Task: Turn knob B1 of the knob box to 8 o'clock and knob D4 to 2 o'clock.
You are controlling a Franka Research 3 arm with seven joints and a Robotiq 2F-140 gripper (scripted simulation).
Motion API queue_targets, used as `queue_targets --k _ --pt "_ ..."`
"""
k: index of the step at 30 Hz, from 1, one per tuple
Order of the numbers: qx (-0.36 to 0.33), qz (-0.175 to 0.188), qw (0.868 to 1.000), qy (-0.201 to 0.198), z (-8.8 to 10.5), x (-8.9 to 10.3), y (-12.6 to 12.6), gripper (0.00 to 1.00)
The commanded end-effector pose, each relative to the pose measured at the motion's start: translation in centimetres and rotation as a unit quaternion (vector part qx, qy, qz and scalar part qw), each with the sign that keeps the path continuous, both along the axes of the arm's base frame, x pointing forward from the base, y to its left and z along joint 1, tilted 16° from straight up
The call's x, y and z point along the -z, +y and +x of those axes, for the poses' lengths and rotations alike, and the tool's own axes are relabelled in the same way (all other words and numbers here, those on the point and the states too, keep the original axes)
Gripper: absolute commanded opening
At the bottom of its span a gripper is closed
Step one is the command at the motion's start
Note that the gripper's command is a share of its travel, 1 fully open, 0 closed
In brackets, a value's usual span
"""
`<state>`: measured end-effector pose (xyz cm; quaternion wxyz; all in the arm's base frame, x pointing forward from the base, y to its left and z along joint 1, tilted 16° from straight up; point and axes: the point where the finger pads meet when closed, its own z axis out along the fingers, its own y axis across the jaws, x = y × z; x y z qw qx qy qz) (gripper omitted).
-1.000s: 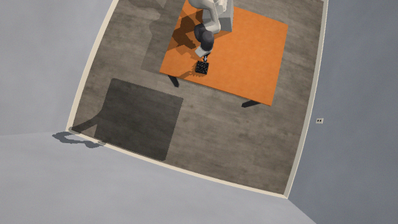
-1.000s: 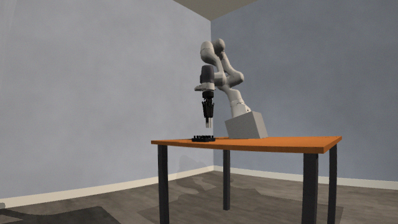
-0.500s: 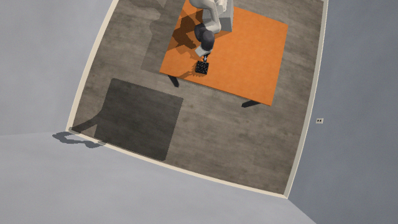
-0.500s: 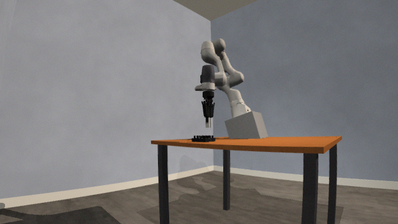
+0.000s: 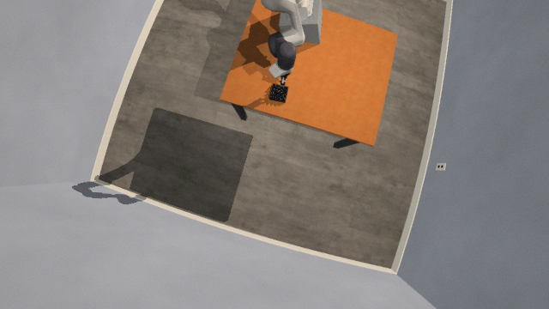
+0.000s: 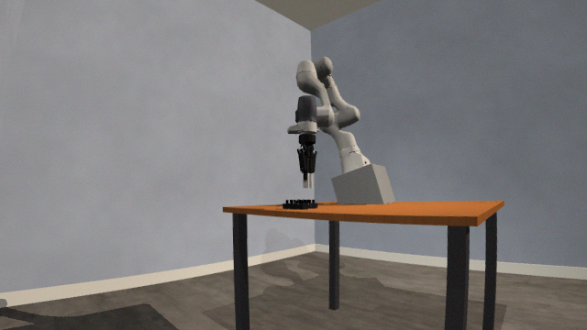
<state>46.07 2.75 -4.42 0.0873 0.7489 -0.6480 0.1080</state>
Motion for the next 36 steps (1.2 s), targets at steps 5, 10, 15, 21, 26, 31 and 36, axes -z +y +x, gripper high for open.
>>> queue_targets --k 5,10,15,21,26,31,36 --pt "0.005 0.001 1.0 -0.001 -0.1 0.1 0.0 0.12" --pt "0.005 0.001 1.0 -0.001 0.0 0.2 0.0 0.12" --pt "0.005 0.001 1.0 -0.001 0.0 0.3 0.0 0.12" --pt "0.005 0.001 1.0 -0.001 0.0 0.7 -0.2 0.12" --pt "0.005 0.001 1.0 -0.001 0.0 1.3 -0.3 0.12" --pt "0.005 0.001 1.0 -0.001 0.0 1.6 -0.4 0.12" --pt "0.005 0.001 1.0 -0.001 0.0 2.3 -0.6 0.12"
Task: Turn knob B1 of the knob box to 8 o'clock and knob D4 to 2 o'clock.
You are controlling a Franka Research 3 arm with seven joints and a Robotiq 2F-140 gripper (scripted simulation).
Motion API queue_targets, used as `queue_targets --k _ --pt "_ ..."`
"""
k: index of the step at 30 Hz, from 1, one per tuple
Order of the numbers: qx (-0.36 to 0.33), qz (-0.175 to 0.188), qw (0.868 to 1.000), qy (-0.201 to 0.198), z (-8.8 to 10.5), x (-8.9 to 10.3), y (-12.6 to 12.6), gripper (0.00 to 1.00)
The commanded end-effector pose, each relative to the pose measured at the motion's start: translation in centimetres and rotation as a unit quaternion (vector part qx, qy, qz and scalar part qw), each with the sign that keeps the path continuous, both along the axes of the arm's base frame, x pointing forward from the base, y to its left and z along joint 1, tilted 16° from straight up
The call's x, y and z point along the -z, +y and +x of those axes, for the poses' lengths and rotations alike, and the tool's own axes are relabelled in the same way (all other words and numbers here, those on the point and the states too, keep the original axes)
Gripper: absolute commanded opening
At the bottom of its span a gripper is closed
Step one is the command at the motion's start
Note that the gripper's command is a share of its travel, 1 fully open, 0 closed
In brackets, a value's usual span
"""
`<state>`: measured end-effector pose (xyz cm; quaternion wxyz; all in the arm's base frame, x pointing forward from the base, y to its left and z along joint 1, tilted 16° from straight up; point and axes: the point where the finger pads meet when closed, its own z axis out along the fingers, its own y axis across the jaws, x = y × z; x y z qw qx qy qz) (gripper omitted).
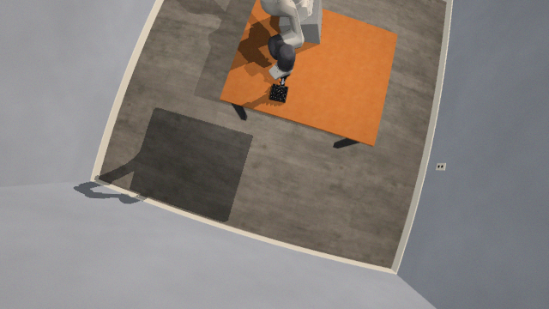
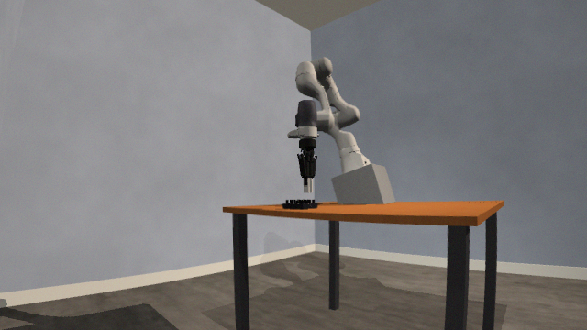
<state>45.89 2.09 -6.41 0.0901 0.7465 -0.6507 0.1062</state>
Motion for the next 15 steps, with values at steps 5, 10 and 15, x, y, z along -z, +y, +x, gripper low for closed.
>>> queue_targets --k 5,10,15 --pt "0.001 0.002 1.0 -0.004 0.2 1.0 -0.1 0.12" --pt "0.001 0.002 1.0 -0.004 0.3 1.3 -0.2 0.12" --pt "0.001 0.002 1.0 -0.004 0.3 1.8 -0.3 0.12"
